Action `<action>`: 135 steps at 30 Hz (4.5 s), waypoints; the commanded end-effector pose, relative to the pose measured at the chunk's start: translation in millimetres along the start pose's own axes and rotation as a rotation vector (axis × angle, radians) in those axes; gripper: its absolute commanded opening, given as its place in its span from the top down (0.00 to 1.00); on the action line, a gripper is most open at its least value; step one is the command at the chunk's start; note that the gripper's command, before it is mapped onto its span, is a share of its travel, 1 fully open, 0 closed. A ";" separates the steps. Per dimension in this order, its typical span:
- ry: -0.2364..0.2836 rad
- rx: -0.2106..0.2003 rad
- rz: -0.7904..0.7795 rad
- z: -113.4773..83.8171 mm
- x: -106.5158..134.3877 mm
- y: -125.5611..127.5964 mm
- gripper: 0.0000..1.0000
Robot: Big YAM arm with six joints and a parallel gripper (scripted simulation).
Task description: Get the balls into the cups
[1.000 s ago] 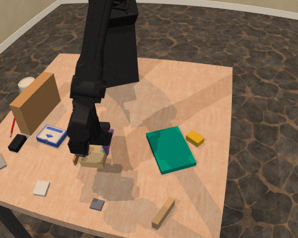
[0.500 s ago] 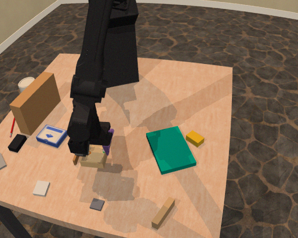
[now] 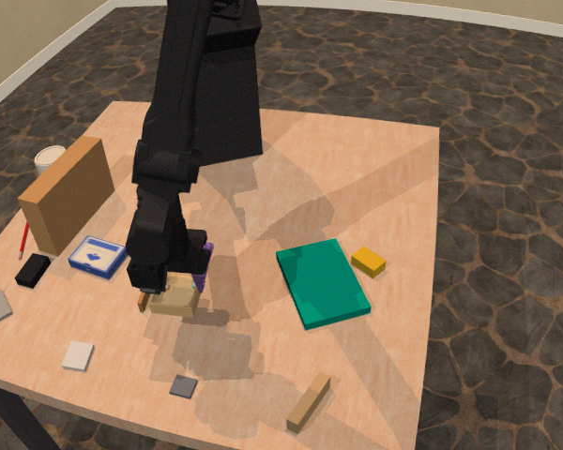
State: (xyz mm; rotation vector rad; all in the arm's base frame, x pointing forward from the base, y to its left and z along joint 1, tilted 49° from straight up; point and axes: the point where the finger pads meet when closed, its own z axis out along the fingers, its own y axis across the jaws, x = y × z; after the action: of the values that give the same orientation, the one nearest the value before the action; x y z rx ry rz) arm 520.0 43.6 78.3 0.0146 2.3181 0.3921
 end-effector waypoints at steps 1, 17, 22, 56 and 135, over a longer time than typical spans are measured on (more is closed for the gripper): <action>-0.015 -0.009 -0.001 -4.4 -7.1 6.2 0.30; -0.008 -0.008 0.000 -4.3 -6.2 4.3 0.30; -0.007 -0.008 0.000 -4.2 -6.0 4.1 0.30; -0.009 -0.008 -0.001 -4.2 -7.0 3.6 0.30; -0.010 -0.009 0.001 31.4 -3.4 6.0 0.30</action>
State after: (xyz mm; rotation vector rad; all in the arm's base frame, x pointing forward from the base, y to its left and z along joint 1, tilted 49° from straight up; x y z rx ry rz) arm 538.4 50.0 59.7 0.0142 2.3230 0.3939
